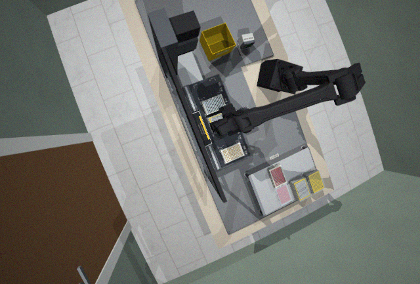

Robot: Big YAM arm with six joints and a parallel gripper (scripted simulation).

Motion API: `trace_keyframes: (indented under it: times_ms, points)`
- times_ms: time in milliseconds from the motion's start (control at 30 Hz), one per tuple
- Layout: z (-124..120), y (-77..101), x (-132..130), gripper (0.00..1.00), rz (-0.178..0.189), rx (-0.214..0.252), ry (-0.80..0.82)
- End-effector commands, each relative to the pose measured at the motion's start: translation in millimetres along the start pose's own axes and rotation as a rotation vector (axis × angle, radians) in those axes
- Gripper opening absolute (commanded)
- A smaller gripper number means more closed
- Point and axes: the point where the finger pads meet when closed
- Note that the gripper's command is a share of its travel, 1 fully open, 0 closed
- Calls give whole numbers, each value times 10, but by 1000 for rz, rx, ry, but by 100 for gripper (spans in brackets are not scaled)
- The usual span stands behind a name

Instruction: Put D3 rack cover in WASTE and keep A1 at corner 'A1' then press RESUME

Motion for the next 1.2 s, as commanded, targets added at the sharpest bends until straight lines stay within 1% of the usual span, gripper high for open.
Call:
trace_keyframes:
  times_ms: [0, 333, 433, 533, 900, 967, 1000, 1167]
  points:
    - [26, -107, 43, 100, 5, 5, 36]
    - [22, -275, 41, 100, 4, 5, 30]
    - [22, -285, 4, 100, 2, 4, 18]
    - [21, -342, 39, 100, 3, 6, 17]
    - [16, -526, 38, 100, 2, 6, 14]
    - [16, -526, 38, 100, 2, 6, 14]
    - [16, -534, -11, 100, -1, 4, 2]
    - [14, -626, 38, 100, 1, 6, 14]
Point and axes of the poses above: the point where the finger pads meet when closed, its own y axis back along the fingers, its own x axis across the jaws, z = x × y, and after that the axes turned 14 degrees about y, right-handed
